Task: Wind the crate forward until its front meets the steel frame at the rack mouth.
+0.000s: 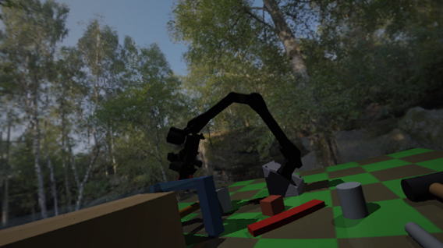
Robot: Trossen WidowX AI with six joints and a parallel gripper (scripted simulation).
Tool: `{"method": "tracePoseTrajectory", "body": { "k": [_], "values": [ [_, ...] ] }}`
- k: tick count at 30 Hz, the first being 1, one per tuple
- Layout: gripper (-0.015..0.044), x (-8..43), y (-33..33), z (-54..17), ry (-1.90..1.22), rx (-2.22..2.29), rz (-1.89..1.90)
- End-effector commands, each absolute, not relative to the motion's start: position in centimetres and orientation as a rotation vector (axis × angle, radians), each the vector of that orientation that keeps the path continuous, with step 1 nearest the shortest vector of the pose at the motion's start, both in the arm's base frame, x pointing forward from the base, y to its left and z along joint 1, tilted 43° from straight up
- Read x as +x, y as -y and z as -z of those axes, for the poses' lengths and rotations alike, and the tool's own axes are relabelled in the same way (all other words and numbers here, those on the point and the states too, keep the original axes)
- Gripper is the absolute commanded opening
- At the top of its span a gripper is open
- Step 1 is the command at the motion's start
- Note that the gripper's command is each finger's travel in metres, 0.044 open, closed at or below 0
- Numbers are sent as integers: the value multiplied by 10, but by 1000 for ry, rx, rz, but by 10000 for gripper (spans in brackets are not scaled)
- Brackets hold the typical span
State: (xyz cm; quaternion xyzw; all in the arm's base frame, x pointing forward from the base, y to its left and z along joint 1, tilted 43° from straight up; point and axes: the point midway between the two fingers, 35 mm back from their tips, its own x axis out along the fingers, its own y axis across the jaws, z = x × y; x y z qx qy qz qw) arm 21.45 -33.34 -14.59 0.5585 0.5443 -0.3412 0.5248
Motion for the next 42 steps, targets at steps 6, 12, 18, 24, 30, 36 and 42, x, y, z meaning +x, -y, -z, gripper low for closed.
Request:
{"method": "tracePoseTrajectory", "body": {
  "k": [6, 12, 18, 24, 30, 36, 42],
  "values": [
    [0, 238, 317, 133, -1296, 1357, 767],
    [0, 243, 312, 128, -1296, 1357, 766],
    [0, 248, 307, 123, -1296, 1358, 766],
    [0, 252, 301, 118, -1296, 1358, 765],
    [0, 256, 295, 113, -1296, 1359, 765],
    [0, 258, 289, 107, -1296, 1359, 764],
    [0, 260, 283, 102, -1297, 1360, 764]
  ]
}}
